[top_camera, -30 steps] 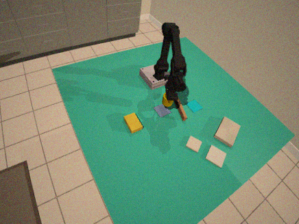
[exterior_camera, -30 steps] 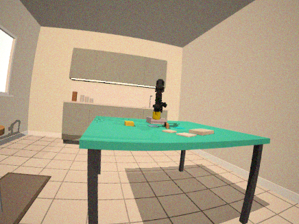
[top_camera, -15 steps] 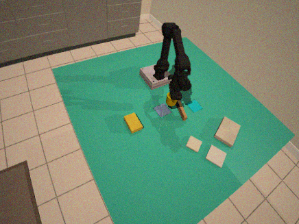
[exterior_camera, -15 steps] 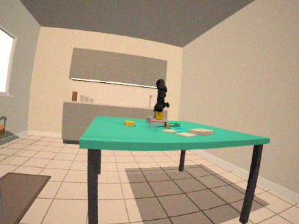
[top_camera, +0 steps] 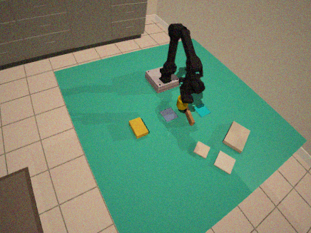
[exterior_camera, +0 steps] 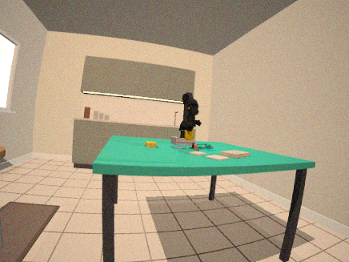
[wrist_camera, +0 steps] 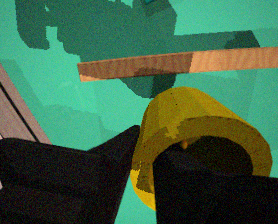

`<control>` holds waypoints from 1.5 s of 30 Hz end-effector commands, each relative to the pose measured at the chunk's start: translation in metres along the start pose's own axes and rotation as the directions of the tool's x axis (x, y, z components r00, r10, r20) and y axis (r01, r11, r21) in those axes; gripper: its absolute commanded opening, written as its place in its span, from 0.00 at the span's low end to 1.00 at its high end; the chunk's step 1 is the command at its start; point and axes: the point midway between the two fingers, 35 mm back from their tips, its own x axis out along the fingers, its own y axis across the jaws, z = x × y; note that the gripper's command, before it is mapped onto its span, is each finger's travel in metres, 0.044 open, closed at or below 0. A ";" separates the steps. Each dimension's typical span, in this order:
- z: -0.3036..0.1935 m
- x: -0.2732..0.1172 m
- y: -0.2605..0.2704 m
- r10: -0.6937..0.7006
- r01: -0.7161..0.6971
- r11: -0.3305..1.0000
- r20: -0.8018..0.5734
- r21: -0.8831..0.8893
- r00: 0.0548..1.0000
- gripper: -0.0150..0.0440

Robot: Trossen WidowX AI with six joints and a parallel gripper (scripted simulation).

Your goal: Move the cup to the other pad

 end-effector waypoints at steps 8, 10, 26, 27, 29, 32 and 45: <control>0.020 -0.001 0.003 -0.001 0.001 1.000 0.007 0.003 1.000 0.25; 0.024 -0.001 0.004 -0.001 0.001 1.000 0.007 0.003 1.000 0.25; 0.053 -0.002 0.010 0.000 0.000 1.000 0.010 0.003 1.000 0.25; 0.055 -0.002 0.011 0.000 0.000 1.000 0.010 0.003 1.000 0.25; 0.058 -0.003 0.012 0.000 0.000 1.000 0.011 0.003 1.000 0.25; 0.064 -0.003 0.013 0.000 0.000 1.000 0.011 0.003 1.000 0.25; 0.091 -0.004 0.018 0.001 -0.001 1.000 0.014 0.003 1.000 0.25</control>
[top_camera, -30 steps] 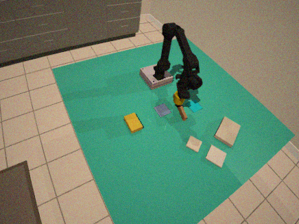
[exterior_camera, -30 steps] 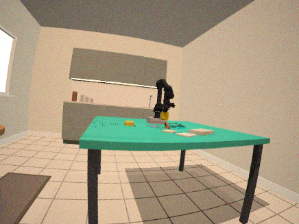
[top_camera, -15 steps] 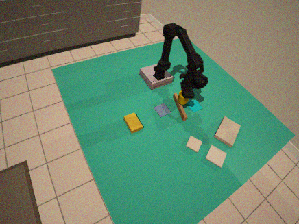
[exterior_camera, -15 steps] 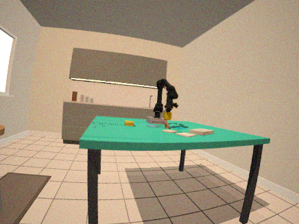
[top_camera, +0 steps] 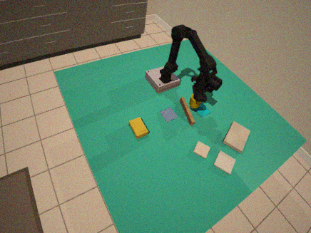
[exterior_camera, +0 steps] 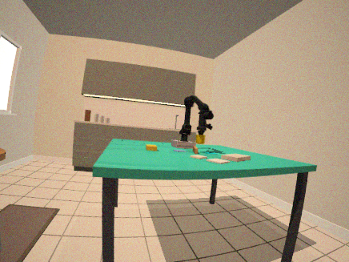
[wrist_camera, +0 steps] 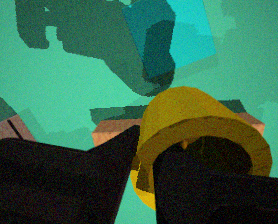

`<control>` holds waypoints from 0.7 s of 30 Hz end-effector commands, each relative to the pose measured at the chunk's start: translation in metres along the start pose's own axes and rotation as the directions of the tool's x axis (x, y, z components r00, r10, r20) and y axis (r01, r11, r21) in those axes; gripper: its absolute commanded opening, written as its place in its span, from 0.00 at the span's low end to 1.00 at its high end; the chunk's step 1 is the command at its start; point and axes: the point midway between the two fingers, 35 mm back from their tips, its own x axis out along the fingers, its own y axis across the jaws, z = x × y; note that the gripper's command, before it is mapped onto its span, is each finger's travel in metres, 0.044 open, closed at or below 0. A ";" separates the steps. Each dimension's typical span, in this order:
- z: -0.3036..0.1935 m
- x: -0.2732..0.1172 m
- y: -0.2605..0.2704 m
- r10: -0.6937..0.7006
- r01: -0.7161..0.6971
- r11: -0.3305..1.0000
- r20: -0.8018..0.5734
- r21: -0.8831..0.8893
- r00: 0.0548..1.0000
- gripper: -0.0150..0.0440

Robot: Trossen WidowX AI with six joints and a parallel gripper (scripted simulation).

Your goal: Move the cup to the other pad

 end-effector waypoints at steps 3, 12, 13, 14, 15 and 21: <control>0.015 0.000 0.002 0.005 -0.005 1.000 0.003 0.003 1.000 0.25; 0.036 -0.001 0.007 0.005 -0.005 1.000 0.005 0.003 1.000 0.25; 0.038 -0.001 0.007 0.005 -0.005 1.000 0.005 0.003 1.000 0.25; 0.041 -0.001 0.007 0.005 -0.005 1.000 0.005 0.003 1.000 0.25; 0.043 -0.002 0.008 0.006 -0.006 1.000 0.006 0.003 1.000 0.25; 0.058 -0.002 0.011 0.006 -0.006 1.000 0.007 0.003 1.000 0.25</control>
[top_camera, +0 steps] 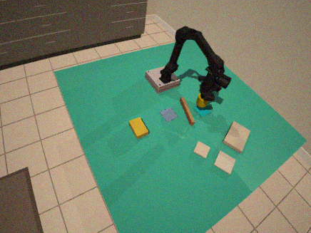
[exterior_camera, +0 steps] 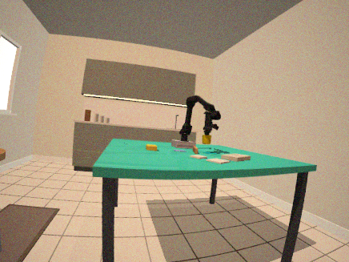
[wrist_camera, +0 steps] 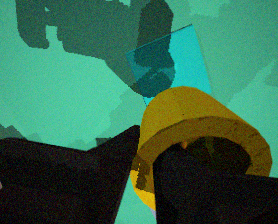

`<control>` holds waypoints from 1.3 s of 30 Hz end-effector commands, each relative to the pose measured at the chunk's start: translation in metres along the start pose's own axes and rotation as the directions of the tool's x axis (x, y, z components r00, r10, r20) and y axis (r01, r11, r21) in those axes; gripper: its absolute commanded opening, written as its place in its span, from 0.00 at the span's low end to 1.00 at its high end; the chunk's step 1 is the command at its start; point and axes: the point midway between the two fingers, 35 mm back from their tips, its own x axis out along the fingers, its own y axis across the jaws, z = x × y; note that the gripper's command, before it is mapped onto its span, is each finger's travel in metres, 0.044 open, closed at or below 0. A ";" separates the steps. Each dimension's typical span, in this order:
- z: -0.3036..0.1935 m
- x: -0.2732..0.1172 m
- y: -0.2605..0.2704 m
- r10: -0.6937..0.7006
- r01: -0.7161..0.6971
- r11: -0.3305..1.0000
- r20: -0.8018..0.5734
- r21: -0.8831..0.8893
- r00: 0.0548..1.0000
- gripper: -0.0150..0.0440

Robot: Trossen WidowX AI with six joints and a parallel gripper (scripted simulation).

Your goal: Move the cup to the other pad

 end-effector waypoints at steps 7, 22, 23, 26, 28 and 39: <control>0.028 0.000 0.007 0.006 -0.006 1.000 0.003 0.003 1.000 0.25; 0.034 0.014 0.008 0.006 -0.006 1.000 0.003 0.003 1.000 0.25; 0.034 0.015 0.008 0.006 -0.006 1.000 0.003 0.003 1.000 0.25; 0.034 0.020 0.008 0.006 -0.006 1.000 0.003 0.003 1.000 0.25; 0.034 0.023 0.008 0.006 -0.006 1.000 0.003 0.003 1.000 0.25; 0.034 0.041 0.008 0.007 -0.007 1.000 0.003 0.003 1.000 0.25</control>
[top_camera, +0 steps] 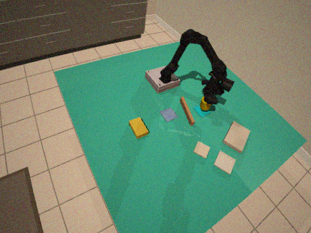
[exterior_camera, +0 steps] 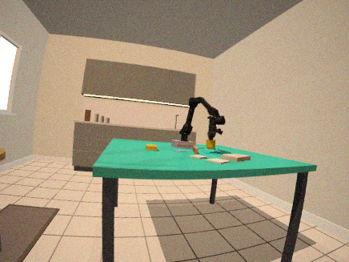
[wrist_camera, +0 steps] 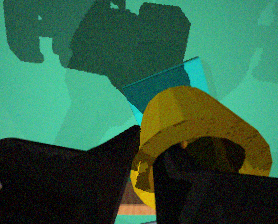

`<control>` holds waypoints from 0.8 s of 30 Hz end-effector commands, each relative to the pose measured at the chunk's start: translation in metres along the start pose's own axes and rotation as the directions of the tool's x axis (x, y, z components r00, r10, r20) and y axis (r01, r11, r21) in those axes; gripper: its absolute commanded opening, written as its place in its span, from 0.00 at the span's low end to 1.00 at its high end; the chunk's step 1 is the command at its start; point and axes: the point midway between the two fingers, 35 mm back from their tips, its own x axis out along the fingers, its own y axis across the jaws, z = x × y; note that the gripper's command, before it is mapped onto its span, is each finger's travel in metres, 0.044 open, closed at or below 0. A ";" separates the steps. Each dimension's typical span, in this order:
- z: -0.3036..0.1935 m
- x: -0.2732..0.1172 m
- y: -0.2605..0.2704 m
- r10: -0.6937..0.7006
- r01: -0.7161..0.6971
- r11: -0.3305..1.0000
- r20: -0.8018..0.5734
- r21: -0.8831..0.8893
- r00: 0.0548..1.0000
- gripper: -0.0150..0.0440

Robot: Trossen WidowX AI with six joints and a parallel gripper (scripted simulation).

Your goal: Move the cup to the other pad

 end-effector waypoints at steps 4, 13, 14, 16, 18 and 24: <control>-0.001 0.015 0.002 0.008 -0.008 1.000 -0.004 0.005 1.000 0.25; -0.001 0.029 0.002 0.008 -0.008 1.000 -0.004 0.005 1.000 0.25; -0.001 0.029 0.002 0.008 -0.008 1.000 -0.004 0.005 1.000 0.25; -0.001 0.029 0.002 0.008 -0.008 1.000 -0.004 0.005 1.000 0.25; -0.001 0.029 0.002 0.008 -0.008 1.000 -0.004 0.005 1.000 0.25; -0.001 0.026 0.002 0.003 -0.003 1.000 -0.004 0.000 1.000 0.25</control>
